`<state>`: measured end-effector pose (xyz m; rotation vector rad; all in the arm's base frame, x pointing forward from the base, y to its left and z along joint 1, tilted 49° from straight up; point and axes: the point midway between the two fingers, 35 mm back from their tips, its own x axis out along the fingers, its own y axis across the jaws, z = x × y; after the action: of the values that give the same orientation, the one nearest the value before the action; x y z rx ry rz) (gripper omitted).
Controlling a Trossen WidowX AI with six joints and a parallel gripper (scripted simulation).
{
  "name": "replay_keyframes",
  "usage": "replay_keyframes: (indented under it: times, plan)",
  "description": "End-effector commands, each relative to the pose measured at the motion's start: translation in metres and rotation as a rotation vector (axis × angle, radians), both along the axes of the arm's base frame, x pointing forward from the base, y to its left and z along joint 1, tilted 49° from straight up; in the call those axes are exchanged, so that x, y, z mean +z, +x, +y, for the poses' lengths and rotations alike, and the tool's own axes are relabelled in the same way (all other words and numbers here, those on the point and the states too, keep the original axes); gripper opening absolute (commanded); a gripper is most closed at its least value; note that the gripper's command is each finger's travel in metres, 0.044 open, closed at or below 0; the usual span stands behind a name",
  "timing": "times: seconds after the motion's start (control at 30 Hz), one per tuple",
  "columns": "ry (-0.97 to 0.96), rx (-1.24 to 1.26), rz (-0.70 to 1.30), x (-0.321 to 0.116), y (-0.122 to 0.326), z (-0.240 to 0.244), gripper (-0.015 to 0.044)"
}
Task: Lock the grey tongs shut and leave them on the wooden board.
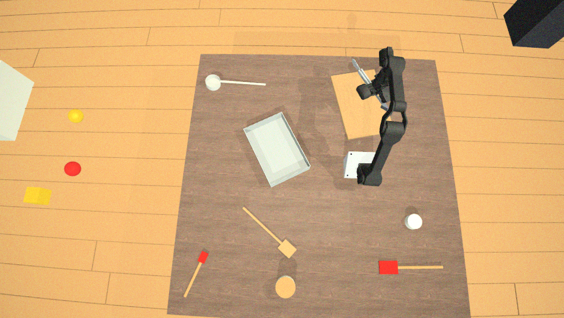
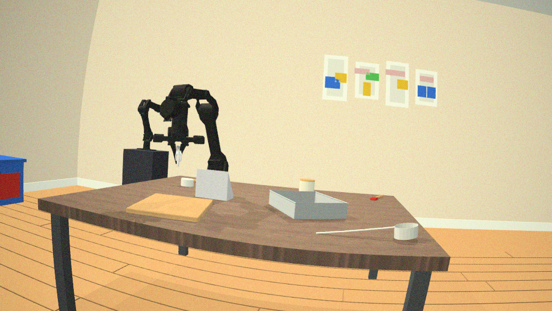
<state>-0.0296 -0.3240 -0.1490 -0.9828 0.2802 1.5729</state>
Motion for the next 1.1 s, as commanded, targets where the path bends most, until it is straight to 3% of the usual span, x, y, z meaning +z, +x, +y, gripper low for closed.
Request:
replay_keyframes:
  times: [0.0,1.07]
  plan:
    - [0.039,0.032,0.026,0.006,0.0,-0.003,-0.015]
    - [0.047,0.037,0.029,-0.019,0.0,0.017,-0.015]
